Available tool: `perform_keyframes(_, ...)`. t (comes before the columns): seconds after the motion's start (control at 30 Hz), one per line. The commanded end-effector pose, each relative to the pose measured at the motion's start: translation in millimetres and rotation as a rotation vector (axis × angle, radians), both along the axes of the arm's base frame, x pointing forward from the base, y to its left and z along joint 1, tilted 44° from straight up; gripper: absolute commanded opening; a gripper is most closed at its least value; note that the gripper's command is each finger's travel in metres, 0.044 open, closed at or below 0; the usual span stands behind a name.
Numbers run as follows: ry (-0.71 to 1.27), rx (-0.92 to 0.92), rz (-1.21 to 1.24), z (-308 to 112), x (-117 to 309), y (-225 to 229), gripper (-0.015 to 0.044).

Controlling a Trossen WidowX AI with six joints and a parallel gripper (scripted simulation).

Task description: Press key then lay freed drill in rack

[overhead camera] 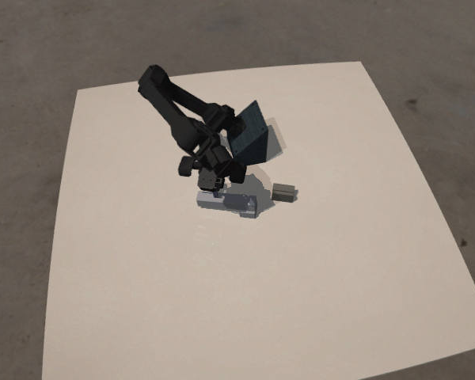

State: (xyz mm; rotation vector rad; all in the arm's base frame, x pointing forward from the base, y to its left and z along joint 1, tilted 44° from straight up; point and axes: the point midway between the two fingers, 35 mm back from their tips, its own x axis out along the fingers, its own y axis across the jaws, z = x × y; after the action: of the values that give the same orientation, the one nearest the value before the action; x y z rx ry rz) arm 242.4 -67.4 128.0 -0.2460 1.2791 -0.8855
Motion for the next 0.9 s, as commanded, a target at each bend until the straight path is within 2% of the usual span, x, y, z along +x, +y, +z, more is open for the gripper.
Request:
perform_keyframes(0.0,0.037,0.001,-0.026,-13,-7,-9,0.0)
perform_keyframes(0.4,0.037,0.001,-0.026,-19,-7,-14,0.0)
perform_keyframes(0.53,0.037,0.005,-0.025,-6,-3,-2,0.0105)
perform_keyframes(0.73,0.038,0.004,-0.026,35,1,35,0.0263)
perform_keyframes(0.87,0.038,0.003,-0.026,36,1,37,0.0368)
